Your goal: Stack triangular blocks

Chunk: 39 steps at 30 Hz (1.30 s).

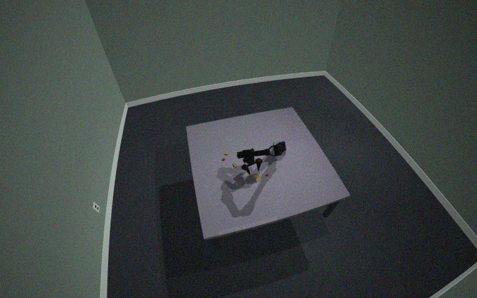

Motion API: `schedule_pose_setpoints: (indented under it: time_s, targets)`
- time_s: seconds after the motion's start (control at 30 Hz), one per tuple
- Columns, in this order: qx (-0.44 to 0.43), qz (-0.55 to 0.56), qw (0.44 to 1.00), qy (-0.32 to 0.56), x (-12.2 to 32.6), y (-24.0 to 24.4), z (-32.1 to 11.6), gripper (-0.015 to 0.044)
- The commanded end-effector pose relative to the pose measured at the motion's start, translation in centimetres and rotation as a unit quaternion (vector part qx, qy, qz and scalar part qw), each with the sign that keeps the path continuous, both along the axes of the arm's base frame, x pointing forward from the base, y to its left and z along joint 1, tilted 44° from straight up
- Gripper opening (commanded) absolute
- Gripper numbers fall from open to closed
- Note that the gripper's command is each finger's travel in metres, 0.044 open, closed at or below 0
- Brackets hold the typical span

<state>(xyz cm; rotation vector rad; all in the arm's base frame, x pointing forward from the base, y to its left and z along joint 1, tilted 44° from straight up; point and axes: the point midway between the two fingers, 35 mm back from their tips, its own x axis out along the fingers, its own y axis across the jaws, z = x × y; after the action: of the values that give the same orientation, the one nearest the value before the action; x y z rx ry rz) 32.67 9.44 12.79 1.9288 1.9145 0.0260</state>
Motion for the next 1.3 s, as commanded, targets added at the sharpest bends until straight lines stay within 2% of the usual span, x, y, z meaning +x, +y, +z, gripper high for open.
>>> schedule_pose_setpoints:
  time_s: [0.0,0.13,0.63,0.93,1.13,1.27]
  targets:
    - [0.02,0.013,1.0,0.01,-0.3,3.0,-0.2,0.044]
    - [0.033,0.023,0.999,0.019,-0.6,4.8,-0.3,0.044]
    - [0.033,0.023,0.999,0.019,-0.7,4.8,-0.4,0.044]
    - [0.032,0.023,0.999,0.018,-0.6,4.7,-0.4,0.0204]
    - [0.032,0.023,0.999,0.018,-0.6,4.7,-0.4,0.0164]
    - [0.032,0.022,0.999,0.018,-0.6,4.6,-0.3,0.0059]
